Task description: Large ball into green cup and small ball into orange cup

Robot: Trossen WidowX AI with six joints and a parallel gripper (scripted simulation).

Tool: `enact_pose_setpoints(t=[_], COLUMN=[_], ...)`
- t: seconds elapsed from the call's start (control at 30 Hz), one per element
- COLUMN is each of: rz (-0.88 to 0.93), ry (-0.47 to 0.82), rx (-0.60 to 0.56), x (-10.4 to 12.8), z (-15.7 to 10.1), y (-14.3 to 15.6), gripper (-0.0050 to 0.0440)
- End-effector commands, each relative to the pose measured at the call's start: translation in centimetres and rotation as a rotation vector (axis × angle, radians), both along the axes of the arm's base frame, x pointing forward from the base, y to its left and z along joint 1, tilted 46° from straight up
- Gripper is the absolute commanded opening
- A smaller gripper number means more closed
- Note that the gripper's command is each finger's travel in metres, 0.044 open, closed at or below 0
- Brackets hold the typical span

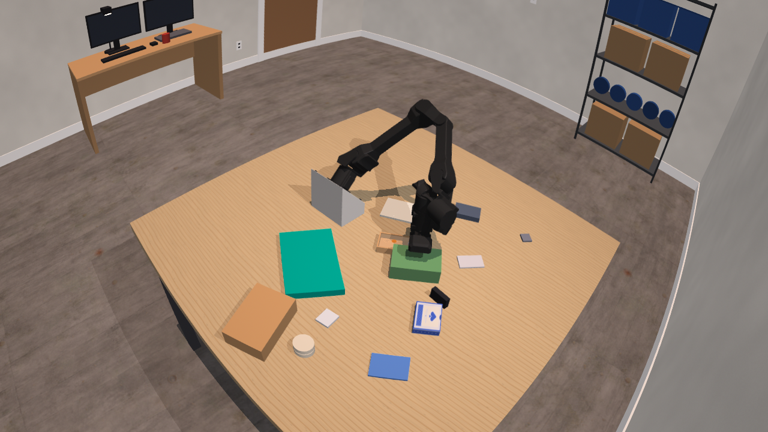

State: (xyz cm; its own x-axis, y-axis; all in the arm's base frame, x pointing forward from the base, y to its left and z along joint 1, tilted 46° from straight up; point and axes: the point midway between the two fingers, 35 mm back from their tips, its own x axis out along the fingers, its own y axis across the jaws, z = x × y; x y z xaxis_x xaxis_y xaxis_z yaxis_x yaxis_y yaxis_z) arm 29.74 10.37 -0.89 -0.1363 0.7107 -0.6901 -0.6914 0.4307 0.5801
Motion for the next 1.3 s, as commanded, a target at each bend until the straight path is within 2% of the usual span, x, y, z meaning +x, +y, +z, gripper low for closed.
enact_pose_setpoints(t=[0.0,0.23,0.37,0.53,0.67,0.73,0.87,0.93,1.03,1.2,1.27], rz=[0.002,0.002,0.002,0.003,0.003,-0.007,-0.004,-0.004,0.002,0.003,0.003], ry=[0.004,0.004,0.004,0.004,0.005,0.002,0.003,0.003,0.005,0.005,0.005], rx=[-0.005,-0.006,-0.005,-0.001,0.0,-0.003,-0.013,-0.013,-0.001,0.0,0.0], x=[-1.1,-2.7,-2.5,-1.1,-0.9,-1.6,-6.0,-6.0,-8.9,-9.1,-9.2], z=[-0.7,-1.6,-1.1,2.0,2.6,1.7,0.8,0.8,0.6,0.6,-0.2], y=[-0.8,-2.1,-2.4,-4.9,-5.2,-5.8,-10.3,-10.3,-12.2,-12.3,-11.5], gripper=[0.0,0.0,0.0,0.0,0.0,0.0048,0.0144,0.0144,0.0216,0.0336,0.0384])
